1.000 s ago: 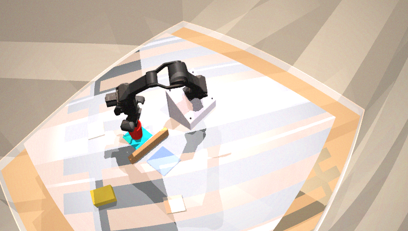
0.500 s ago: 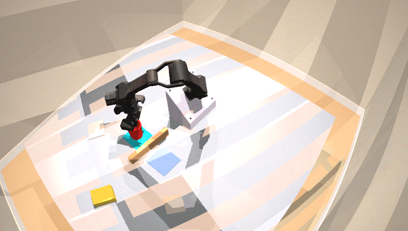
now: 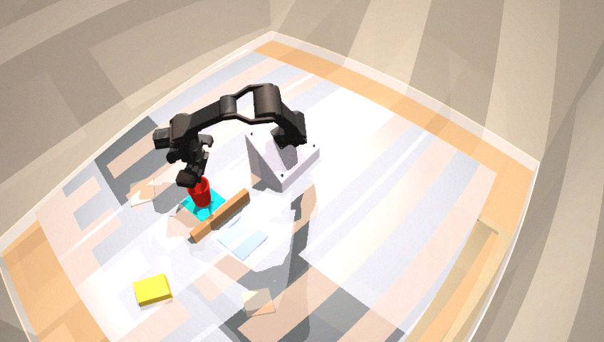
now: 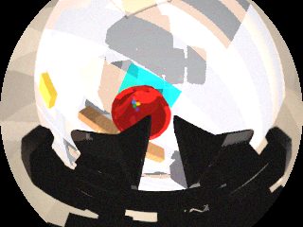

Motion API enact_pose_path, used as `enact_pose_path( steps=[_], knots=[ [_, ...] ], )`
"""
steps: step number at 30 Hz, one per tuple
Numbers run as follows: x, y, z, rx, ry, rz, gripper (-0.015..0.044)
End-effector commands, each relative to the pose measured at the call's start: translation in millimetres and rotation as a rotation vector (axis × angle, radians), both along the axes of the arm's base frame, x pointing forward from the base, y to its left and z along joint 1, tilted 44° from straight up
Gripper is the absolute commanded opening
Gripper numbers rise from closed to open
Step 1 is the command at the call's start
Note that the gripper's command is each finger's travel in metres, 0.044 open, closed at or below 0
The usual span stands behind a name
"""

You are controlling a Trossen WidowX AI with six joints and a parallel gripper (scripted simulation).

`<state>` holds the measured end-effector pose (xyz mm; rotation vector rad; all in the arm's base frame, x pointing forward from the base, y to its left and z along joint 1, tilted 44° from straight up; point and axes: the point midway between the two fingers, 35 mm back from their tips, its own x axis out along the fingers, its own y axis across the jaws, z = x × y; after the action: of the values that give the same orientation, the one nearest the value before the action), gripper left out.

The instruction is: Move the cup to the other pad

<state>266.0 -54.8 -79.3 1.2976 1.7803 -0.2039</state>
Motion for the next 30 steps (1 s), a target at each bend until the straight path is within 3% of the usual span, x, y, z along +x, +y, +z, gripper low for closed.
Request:
enact_pose_path(
  steps=[1,10,22,30],
  knots=[
    [1.7,-6.9,6.3,-0.006,-0.005,0.004,0.0128],
    [-0.3,-13.5,16.0,-0.005,-0.004,0.003,0.0128],
    [0.3,-15.7,17.7,0.000,0.000,-0.002,0.0440],
    [2.1,-40.1,44.1,-0.005,-0.002,0.001,0.0440]
  ],
)
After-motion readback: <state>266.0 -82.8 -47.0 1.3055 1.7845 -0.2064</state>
